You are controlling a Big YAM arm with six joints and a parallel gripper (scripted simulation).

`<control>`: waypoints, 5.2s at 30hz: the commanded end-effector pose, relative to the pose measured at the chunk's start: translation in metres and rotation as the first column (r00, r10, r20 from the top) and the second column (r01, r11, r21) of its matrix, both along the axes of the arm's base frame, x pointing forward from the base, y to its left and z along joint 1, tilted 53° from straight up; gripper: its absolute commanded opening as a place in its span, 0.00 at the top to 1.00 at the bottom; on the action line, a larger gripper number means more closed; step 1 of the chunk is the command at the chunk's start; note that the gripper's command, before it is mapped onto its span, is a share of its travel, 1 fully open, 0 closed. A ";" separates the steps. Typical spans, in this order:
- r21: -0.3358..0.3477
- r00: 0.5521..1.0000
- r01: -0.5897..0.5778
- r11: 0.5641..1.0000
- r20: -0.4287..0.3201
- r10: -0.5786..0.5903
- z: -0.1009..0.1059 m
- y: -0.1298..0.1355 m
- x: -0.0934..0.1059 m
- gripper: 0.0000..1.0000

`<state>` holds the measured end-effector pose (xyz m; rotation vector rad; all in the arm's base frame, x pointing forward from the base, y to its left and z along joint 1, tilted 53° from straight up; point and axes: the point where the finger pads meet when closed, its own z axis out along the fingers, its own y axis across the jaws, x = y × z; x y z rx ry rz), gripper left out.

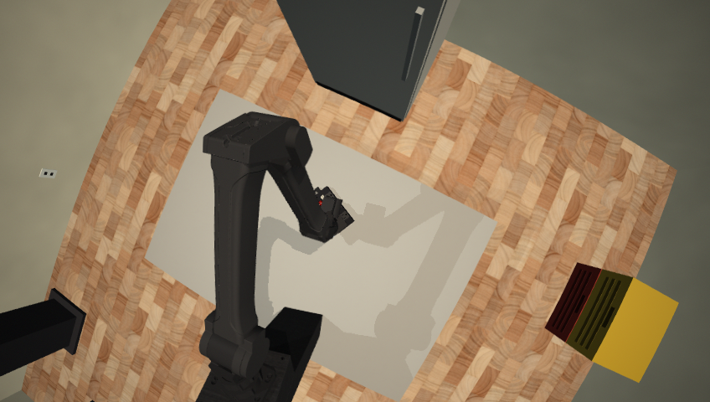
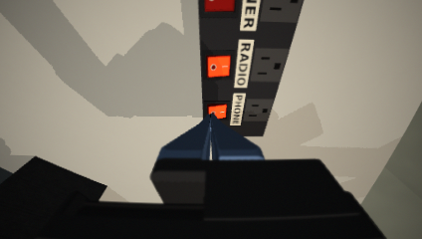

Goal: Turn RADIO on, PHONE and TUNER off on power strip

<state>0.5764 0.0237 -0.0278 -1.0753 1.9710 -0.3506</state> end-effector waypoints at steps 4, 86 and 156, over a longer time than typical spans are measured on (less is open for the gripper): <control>-0.003 1.000 0.009 1.000 -0.001 -0.009 -0.004 -0.009 -0.004 1.00; 0.002 1.000 0.000 1.000 0.007 0.000 -0.010 0.000 0.010 1.00; -0.004 1.000 0.007 1.000 -0.010 -0.007 0.020 -0.014 -0.037 0.00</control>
